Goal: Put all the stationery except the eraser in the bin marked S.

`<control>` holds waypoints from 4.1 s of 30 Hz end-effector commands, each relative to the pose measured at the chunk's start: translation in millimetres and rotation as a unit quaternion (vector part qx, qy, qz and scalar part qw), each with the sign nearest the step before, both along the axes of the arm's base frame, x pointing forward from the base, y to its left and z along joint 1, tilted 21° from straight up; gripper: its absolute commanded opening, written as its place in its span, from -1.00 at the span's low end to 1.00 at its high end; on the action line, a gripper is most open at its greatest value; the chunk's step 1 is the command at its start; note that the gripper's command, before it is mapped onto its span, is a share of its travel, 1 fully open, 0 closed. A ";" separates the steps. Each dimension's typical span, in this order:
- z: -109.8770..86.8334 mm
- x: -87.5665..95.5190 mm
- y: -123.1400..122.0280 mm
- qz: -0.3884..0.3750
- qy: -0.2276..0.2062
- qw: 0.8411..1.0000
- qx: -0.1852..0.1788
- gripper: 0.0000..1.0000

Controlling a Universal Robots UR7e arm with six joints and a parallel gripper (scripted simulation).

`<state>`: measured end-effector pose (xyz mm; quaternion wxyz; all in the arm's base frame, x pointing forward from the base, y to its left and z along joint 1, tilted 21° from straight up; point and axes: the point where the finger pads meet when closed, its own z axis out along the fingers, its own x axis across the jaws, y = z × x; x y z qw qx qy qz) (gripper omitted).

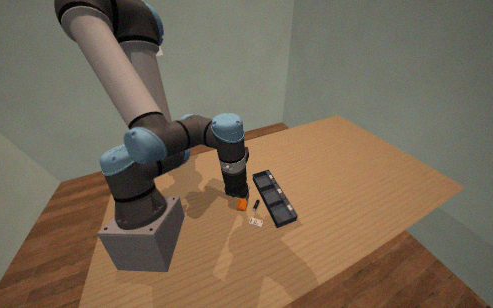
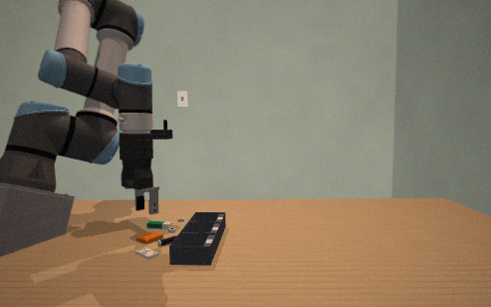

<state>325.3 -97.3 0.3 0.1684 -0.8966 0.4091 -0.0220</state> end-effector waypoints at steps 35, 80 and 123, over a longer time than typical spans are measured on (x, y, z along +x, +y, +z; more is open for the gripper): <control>1.8 3.6 2.7 0.052 -0.027 0.998 -0.003 1.00; -63.7 17.7 23.3 0.052 -0.027 0.998 -0.003 1.00; -60.6 16.9 22.5 0.052 -0.027 0.998 -0.003 0.40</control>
